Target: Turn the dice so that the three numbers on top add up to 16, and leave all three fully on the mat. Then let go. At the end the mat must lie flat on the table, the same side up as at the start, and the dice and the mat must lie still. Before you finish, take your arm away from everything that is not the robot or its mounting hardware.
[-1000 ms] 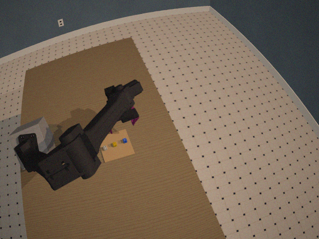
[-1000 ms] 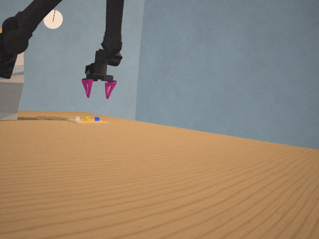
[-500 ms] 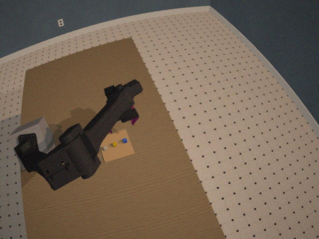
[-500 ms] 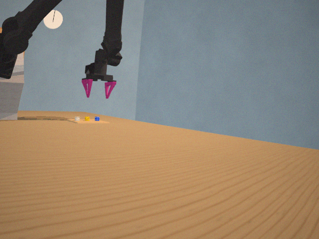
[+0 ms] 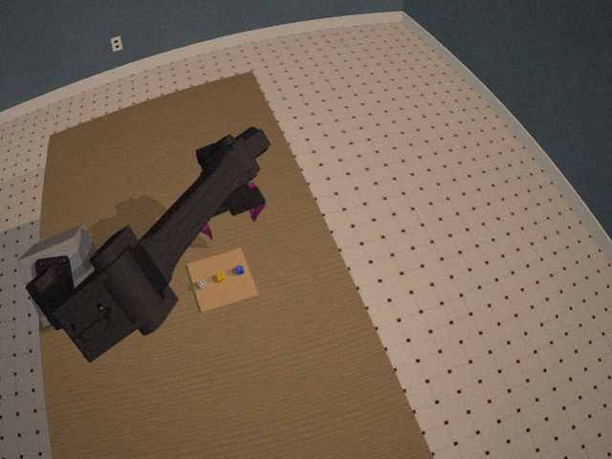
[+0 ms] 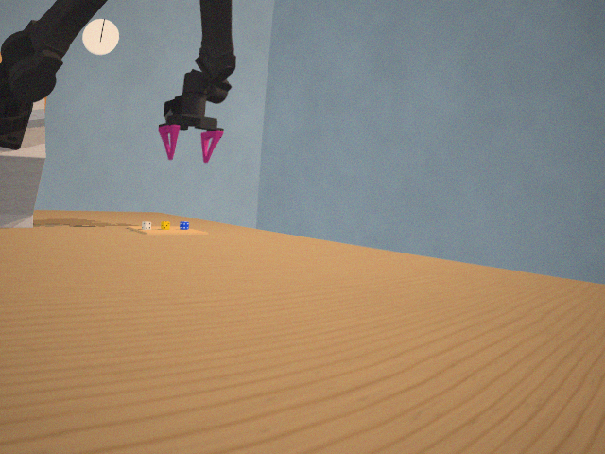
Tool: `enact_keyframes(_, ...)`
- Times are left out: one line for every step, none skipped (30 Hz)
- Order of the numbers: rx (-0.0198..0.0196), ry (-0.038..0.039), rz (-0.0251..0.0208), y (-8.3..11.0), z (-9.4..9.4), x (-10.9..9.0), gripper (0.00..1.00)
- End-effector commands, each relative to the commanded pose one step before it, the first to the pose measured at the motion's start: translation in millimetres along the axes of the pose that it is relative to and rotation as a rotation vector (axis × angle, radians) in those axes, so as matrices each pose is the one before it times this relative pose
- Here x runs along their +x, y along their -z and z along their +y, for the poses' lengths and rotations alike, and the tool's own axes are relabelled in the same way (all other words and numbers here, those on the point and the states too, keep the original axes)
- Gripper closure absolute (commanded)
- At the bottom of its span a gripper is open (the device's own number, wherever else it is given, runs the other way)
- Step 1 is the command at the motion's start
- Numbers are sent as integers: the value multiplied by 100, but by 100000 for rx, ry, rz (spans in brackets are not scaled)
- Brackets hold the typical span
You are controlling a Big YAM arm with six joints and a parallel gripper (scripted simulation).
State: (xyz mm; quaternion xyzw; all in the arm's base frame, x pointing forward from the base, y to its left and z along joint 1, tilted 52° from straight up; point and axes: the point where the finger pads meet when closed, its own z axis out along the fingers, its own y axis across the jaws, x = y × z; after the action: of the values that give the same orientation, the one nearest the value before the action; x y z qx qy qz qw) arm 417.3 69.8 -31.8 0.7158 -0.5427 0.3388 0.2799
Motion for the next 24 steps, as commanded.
enact_keyframes(4123,-5930,-1509,3513,-1615,497,0)
enact_keyframes(14,-29,-53,516,-15,-9,0)
enact_keyframes(12,-25,-48,470,-13,-8,0)
enact_keyframes(10,-21,-43,416,-11,-8,0)
enact_keyframes(8,-18,-36,356,-9,-6,0)
enact_keyframes(7,-14,-30,293,-7,-5,0)
enact_keyframes(-180,184,64,158,118,-13,0)
enact_keyframes(-3227,-1141,467,-1193,529,816,0)
enact_keyframes(-753,-112,253,-229,181,182,0)
enact_keyframes(124,-136,-29,91,-149,-33,0)
enact_keyframes(-515,655,262,-223,51,-291,0)
enact_keyframes(0,0,0,0,0,0,0)
enact_keyframes(0,0,0,0,0,0,0)
enact_keyframes(2809,943,-393,885,-124,-921,0)
enact_keyframes(316,70,-54,99,-23,-92,0)
enact_keyframes(-66,-50,3,-29,0,22,0)
enact_keyframes(-648,-516,24,-281,-4,224,0)
enact_keyframes(-115,-107,35,-57,-5,52,0)
enact_keyframes(-15,-15,7,-8,-1,8,0)
enact_keyframes(0,29,0,0,0,-1,0)
enact_keyframes(-1,233,0,0,0,0,0)
enact_keyframes(0,38,0,0,0,0,0)
enact_keyframes(1,1,0,0,0,0,0)
enact_keyframes(-1,1,0,0,0,0,0)
